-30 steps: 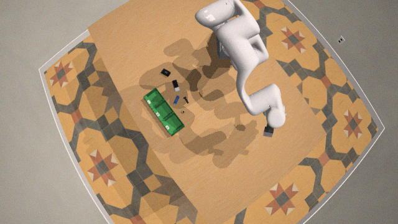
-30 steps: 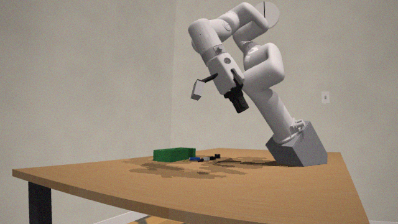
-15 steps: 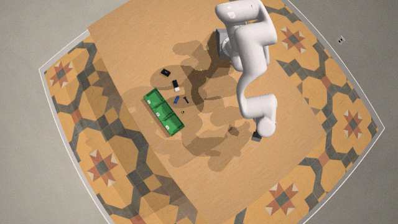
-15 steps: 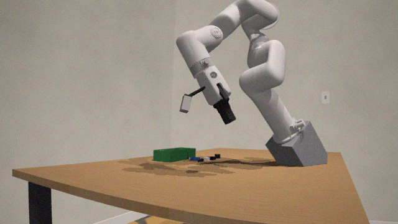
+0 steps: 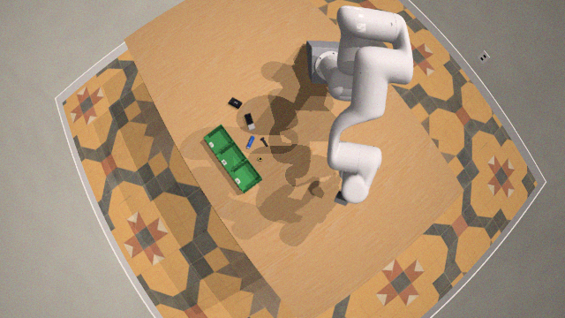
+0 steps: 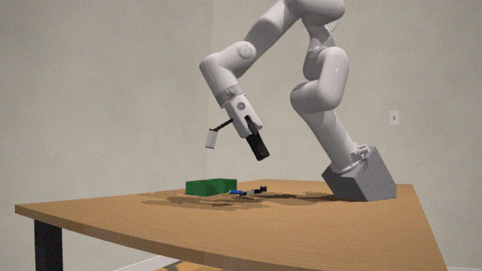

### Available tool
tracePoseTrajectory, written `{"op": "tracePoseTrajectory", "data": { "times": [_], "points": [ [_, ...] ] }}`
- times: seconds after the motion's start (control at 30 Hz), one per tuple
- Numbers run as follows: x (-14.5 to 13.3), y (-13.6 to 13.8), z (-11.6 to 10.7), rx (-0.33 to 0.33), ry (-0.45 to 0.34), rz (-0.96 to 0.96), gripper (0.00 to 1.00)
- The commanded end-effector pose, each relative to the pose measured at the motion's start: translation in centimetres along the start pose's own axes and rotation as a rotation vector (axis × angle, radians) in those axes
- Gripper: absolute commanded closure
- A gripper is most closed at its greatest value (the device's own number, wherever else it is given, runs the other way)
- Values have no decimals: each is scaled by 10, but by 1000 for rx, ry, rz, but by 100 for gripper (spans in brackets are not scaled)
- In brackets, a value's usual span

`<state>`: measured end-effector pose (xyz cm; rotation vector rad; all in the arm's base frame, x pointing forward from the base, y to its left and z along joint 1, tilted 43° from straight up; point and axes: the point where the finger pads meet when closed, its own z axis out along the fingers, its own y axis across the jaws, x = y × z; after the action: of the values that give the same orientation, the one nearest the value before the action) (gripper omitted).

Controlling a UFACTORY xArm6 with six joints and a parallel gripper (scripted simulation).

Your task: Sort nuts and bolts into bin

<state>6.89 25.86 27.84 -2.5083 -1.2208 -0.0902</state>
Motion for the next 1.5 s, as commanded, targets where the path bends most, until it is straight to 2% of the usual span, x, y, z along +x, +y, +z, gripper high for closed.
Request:
{"op": "tracePoseTrajectory", "data": {
  "times": [0.0, 0.2, 0.4, 0.5, 0.7, 0.8, 0.9, 1.07, 1.2, 1.3, 1.33, 1.4, 1.47],
  "points": [
    [11, 19, 0, 8, -6, 34, 93],
    [19, 39, 1, 14, -7, 66, 93],
    [29, 73, 0, 30, 0, 132, 93],
    [30, 76, 0, 30, 0, 132, 93],
    [36, 112, -2, 53, 19, 199, 93],
    [36, 115, -2, 53, 19, 199, 93],
    [38, 135, -4, 65, 33, 232, 93],
    [38, 143, -5, 78, 52, 265, 93],
    [37, 172, -9, 90, 74, 298, 93],
    [37, 177, -10, 90, 74, 298, 93],
    [36, 185, -11, 102, 99, 331, 93],
    [34, 197, -13, 102, 99, 331, 93],
    [34, 197, -13, 102, 99, 331, 93]
  ]
}}
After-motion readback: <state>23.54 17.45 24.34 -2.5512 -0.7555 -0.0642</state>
